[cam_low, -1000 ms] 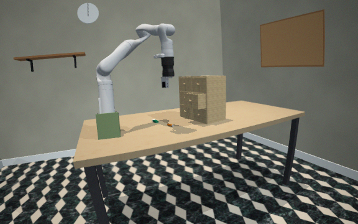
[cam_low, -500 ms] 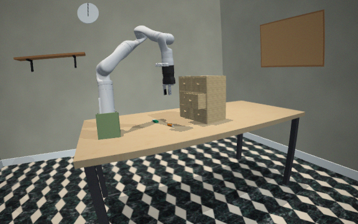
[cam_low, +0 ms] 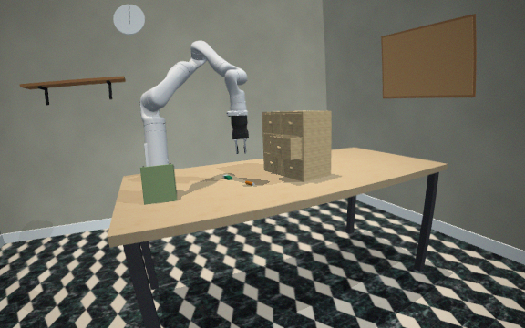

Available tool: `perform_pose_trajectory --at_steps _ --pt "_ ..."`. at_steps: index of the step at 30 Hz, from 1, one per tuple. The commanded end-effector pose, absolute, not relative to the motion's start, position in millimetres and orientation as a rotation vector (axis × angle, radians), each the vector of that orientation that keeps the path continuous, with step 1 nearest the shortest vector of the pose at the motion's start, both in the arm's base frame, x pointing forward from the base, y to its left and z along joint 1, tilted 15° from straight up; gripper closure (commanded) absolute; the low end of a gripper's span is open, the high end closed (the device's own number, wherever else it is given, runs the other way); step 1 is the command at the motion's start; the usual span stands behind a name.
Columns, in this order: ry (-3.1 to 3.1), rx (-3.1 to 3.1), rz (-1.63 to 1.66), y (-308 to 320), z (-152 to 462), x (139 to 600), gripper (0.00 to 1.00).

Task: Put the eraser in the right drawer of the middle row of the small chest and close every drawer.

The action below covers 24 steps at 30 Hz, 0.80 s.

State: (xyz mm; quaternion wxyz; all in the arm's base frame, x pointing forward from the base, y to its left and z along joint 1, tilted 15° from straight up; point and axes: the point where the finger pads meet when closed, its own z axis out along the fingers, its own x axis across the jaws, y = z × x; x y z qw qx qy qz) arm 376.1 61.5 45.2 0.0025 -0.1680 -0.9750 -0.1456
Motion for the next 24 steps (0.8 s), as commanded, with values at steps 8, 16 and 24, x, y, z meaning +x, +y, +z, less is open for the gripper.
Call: perform_pose_trajectory --at_steps 8,16,24 --pt "-3.128 -0.016 -0.444 127 22 346 0.33" --pt "-3.132 0.235 -0.419 149 12 328 0.33" --pt "-3.127 0.33 -0.408 156 8 321 0.33"
